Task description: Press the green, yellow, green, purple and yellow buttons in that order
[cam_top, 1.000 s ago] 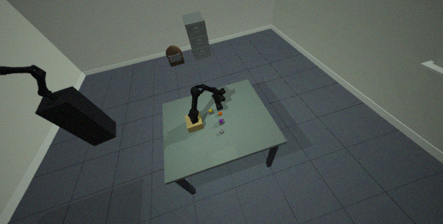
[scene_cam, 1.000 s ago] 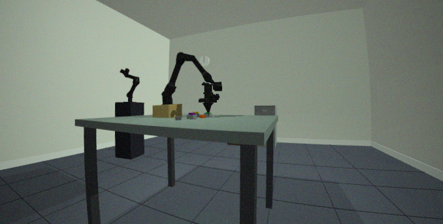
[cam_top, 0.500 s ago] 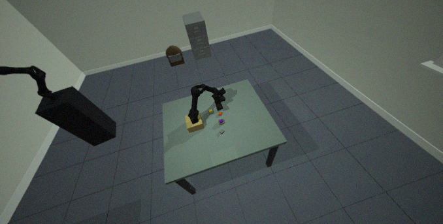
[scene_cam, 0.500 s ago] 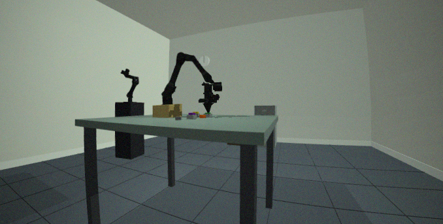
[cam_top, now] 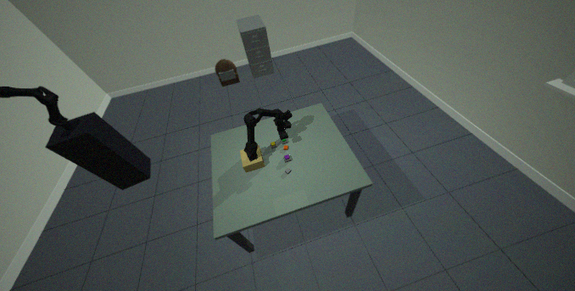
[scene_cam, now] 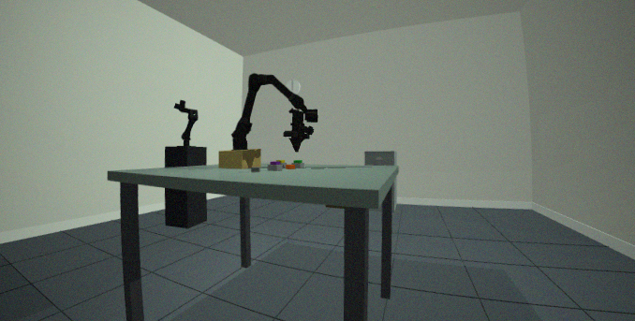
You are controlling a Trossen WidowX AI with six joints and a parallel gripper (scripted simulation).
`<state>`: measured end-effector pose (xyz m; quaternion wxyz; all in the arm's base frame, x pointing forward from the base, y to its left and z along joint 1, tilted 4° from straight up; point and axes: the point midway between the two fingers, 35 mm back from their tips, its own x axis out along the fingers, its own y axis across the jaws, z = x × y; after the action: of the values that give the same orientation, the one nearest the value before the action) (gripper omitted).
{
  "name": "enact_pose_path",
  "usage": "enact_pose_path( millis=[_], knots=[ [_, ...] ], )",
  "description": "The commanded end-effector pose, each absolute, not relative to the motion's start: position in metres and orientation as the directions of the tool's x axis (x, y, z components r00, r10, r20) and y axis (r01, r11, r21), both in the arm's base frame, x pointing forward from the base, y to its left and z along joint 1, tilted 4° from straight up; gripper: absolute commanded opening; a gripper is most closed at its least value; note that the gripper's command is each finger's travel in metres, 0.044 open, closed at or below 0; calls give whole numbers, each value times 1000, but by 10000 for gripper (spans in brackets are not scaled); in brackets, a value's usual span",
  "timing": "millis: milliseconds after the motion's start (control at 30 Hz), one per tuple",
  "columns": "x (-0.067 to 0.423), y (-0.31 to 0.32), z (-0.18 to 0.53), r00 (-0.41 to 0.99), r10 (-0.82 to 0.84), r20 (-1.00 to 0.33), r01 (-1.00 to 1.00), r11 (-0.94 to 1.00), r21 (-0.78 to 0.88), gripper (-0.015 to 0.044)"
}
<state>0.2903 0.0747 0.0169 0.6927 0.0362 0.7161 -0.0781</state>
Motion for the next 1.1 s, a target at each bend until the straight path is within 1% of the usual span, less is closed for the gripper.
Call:
enact_pose_path(
  millis=[0,133,200,400,600,867,1000,1067],
  knots=[
    [295,78,60,-9,-49,-999,164,985,-50,20],
    [295,78,60,-9,-49,-999,164,985,-50,20],
    [295,68,61,-8,-49,-999,164,985,-50,20],
    [282,-16,67,-8,-54,-998,164,985,-55,20],
    [247,-88,70,-12,-63,-998,164,984,-64,20],
    [242,-95,68,-13,-64,-998,164,984,-65,20],
    [242,-99,18,-13,-64,-998,164,984,-65,20],
    [241,-99,9,-13,-64,-998,164,984,-65,20]
  ],
)
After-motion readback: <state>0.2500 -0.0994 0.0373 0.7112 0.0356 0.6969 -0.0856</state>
